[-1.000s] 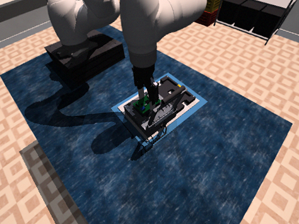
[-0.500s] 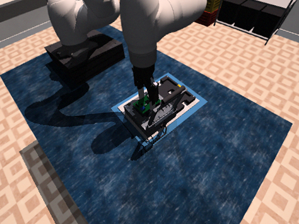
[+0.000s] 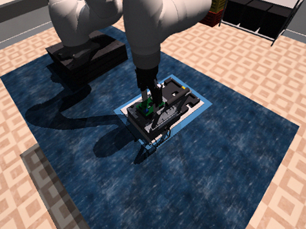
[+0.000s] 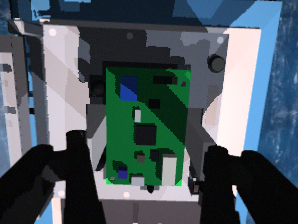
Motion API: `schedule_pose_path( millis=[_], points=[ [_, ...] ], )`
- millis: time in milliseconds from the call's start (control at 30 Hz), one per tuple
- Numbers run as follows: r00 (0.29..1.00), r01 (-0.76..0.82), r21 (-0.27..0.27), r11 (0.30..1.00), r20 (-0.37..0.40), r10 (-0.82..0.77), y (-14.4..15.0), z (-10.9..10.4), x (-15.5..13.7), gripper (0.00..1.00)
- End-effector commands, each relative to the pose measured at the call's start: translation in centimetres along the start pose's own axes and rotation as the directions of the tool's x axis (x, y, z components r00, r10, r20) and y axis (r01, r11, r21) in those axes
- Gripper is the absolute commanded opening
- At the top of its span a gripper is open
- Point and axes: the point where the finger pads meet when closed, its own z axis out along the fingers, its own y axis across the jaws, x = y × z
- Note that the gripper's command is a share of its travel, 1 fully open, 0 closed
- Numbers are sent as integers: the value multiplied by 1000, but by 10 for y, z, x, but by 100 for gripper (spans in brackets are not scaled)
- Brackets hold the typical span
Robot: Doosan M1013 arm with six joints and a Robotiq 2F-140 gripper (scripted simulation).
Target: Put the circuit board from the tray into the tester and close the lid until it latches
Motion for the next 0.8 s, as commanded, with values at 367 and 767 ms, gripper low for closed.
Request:
schedule_pose_path(
  millis=[367,767],
  points=[
    [1000,0,0,1000,0,0,0,1,0,46],
    [1000,0,0,1000,0,0,0,3,0,46]
  ],
)
